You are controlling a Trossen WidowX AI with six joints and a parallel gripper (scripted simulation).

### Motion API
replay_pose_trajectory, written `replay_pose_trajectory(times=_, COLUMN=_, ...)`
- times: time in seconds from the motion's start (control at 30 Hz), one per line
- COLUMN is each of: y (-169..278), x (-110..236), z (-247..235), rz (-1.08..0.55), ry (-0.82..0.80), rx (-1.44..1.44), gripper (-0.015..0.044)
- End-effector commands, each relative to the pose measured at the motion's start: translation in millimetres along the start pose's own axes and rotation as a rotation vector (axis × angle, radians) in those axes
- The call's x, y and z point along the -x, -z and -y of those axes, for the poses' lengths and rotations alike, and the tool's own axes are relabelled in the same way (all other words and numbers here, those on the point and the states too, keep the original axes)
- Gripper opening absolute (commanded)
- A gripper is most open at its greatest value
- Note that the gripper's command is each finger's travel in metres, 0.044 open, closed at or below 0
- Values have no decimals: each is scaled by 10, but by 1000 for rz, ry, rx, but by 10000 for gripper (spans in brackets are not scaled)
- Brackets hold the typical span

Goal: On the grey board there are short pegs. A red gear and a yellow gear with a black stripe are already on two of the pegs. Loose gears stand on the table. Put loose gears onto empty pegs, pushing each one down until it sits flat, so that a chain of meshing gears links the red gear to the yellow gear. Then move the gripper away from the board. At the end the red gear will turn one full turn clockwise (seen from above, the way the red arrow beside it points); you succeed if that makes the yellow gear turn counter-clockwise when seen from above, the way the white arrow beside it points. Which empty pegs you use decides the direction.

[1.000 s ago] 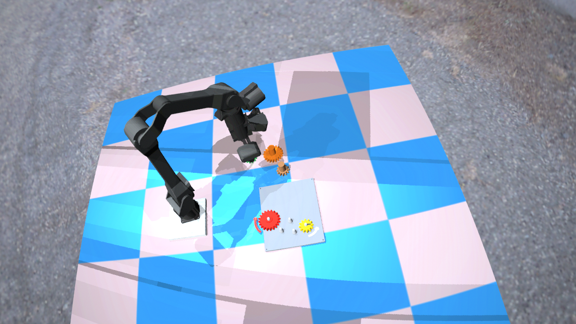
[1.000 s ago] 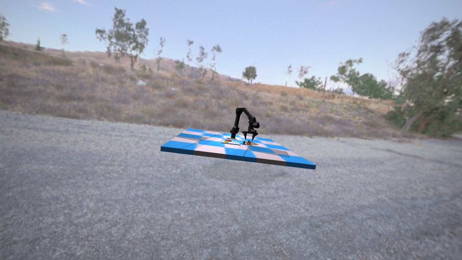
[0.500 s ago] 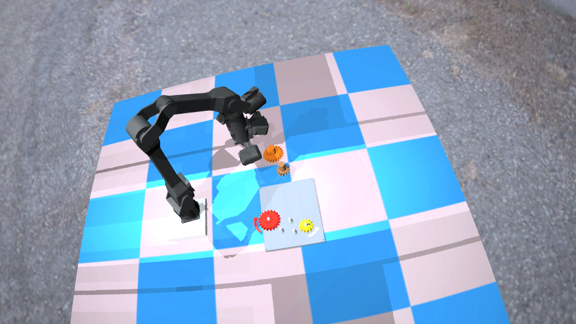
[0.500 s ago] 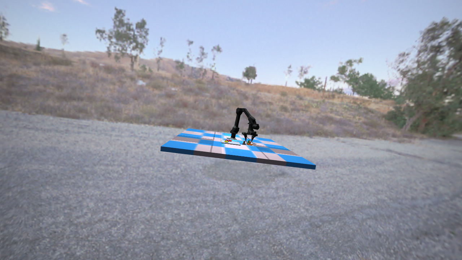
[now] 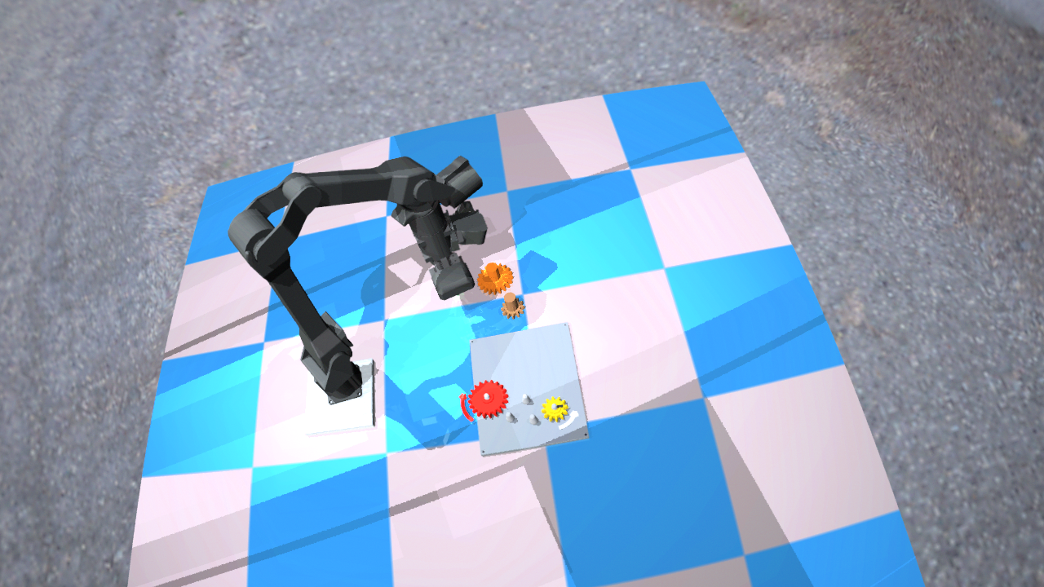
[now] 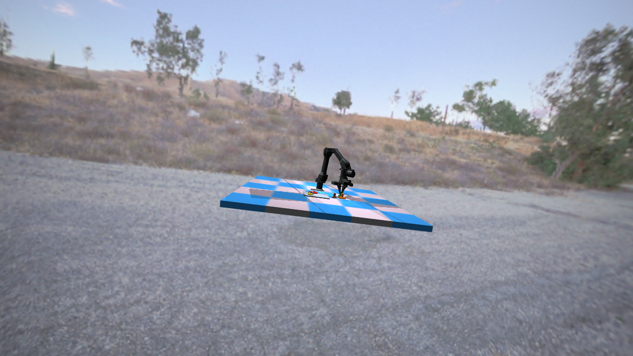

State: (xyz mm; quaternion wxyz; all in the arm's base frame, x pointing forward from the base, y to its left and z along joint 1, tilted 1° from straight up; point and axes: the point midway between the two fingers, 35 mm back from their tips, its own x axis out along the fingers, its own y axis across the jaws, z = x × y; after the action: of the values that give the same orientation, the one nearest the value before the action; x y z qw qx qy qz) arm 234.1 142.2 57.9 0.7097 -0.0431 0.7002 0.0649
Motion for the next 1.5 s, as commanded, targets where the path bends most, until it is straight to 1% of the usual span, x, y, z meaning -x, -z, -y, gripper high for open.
replay_pose_trajectory(times=0.0, y=-2, x=-3, z=-4, rz=1, ry=-2, rx=-4, gripper=26)
replay_pose_trajectory(times=0.03, y=-2, x=-3, z=-4, rz=1, ry=-2, rx=-4, gripper=0)
replay_pose_trajectory(times=1.47, y=-145, x=811, z=-21, rz=2, ry=-2, rx=-3, gripper=0)
